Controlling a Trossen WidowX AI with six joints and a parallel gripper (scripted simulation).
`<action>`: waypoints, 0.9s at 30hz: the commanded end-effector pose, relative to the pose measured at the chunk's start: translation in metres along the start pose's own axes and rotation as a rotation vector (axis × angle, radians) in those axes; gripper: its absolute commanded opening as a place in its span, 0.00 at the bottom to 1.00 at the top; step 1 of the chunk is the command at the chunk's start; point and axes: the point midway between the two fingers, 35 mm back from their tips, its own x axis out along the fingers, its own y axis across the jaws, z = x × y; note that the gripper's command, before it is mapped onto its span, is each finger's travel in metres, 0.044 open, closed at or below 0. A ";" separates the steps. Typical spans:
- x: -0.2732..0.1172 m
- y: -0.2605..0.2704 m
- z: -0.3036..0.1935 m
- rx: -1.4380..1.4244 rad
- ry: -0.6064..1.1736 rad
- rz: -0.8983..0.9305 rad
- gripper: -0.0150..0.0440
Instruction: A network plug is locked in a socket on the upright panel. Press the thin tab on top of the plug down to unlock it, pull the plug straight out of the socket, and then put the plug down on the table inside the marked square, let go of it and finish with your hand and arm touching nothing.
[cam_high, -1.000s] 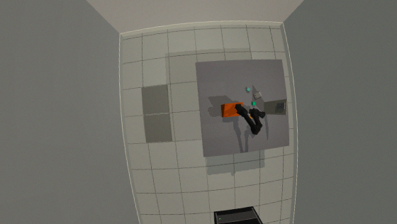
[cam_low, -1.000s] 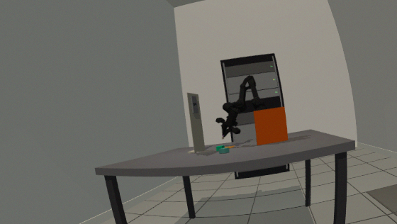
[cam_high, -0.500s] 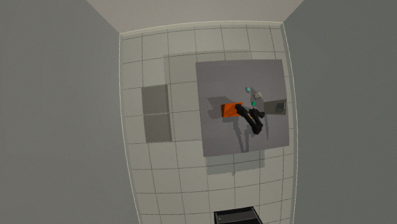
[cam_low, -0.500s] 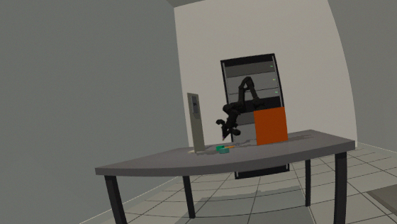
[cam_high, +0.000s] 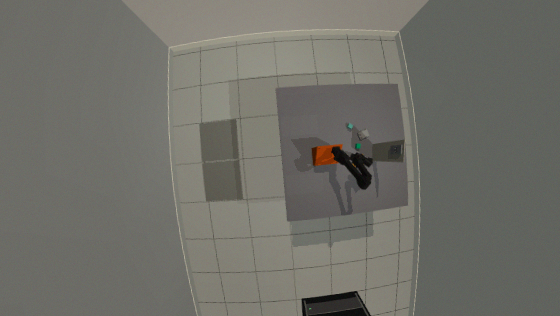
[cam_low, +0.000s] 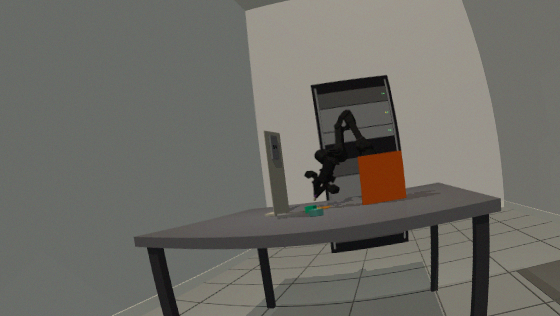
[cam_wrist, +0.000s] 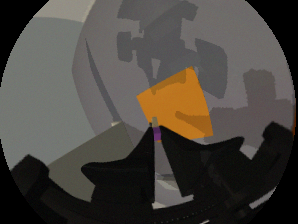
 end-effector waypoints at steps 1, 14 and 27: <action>0.002 -0.001 -0.001 -0.006 0.002 0.001 0.25; 0.011 -0.007 0.000 -0.007 0.002 0.001 0.25; 0.019 -0.013 0.000 -0.007 0.001 0.001 0.25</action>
